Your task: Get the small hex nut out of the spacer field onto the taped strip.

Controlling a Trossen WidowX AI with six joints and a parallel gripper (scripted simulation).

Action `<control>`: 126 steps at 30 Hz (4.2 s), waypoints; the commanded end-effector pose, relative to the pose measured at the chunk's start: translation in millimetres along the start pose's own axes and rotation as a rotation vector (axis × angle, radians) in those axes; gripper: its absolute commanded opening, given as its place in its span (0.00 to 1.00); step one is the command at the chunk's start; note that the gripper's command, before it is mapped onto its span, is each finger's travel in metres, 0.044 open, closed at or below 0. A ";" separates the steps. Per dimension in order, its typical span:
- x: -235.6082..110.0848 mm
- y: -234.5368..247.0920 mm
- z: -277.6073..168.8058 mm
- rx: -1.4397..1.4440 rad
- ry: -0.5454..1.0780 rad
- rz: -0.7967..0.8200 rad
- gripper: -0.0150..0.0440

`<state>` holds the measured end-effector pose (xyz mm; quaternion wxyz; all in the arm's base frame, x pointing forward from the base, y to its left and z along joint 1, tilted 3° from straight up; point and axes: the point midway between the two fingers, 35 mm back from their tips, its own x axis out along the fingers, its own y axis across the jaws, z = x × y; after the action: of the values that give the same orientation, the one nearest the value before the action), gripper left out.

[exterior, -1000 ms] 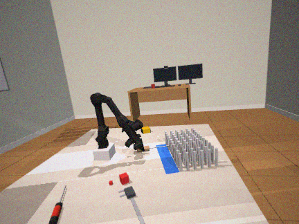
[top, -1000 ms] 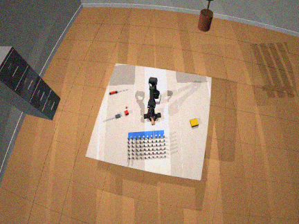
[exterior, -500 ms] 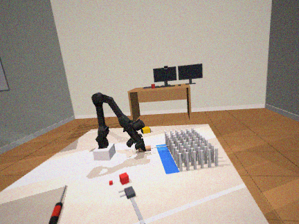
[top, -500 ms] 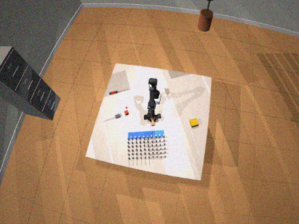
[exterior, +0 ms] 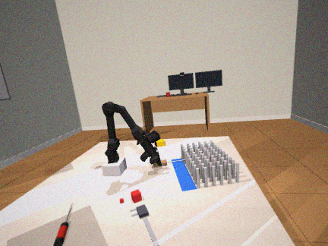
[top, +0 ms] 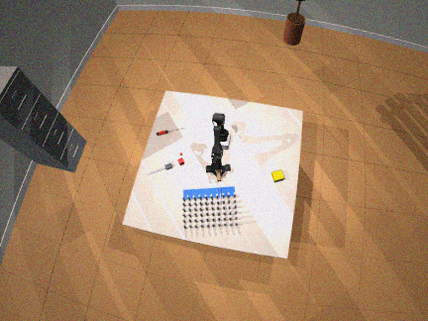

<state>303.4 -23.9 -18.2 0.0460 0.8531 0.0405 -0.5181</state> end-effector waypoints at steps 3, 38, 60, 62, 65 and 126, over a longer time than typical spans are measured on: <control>1.0 1.9 -9.9 0.003 0.015 0.007 0.25; 11.5 1.9 -30.1 0.004 0.018 0.007 0.25; 17.7 1.9 -42.5 0.004 0.019 0.007 0.25; 18.2 1.9 -43.6 0.004 0.019 0.007 0.25; 19.1 1.9 -45.2 0.004 0.019 0.007 0.25; 31.1 8.3 -68.9 0.000 0.022 0.006 0.25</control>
<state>372.6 -23.1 -18.0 0.0452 0.8552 0.0375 -0.5150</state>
